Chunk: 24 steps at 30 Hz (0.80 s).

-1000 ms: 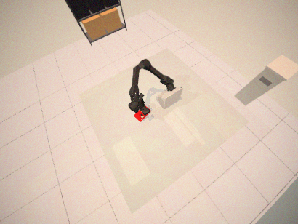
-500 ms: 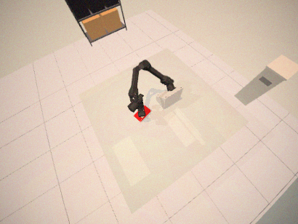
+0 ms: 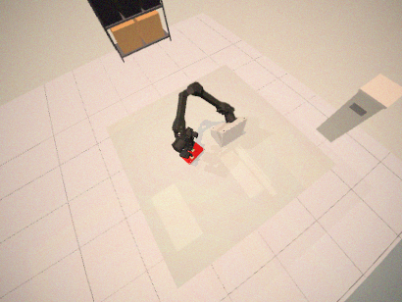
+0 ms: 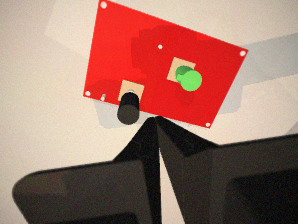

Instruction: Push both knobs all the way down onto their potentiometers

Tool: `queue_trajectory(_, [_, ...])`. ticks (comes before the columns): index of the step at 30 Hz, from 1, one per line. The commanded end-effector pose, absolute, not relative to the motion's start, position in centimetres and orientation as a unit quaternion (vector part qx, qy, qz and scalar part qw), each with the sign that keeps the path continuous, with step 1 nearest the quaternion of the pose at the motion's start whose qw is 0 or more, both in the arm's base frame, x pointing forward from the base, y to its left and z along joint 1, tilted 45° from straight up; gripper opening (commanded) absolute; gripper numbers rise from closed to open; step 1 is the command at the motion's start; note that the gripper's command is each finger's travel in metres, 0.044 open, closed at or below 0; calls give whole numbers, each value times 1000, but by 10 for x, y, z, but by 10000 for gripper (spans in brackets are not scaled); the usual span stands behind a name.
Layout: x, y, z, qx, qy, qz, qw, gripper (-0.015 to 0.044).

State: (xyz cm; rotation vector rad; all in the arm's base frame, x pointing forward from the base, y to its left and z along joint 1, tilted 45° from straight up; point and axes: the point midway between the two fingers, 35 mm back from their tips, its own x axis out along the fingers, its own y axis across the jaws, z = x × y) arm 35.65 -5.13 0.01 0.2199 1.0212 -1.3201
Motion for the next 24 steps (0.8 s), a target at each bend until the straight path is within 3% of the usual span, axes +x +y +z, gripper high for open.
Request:
queue_trajectory(1, [358,-48,-2,143,414,-615,655,0])
queue_trajectory(24, [369,-37,-1,380,144,-732,547,0])
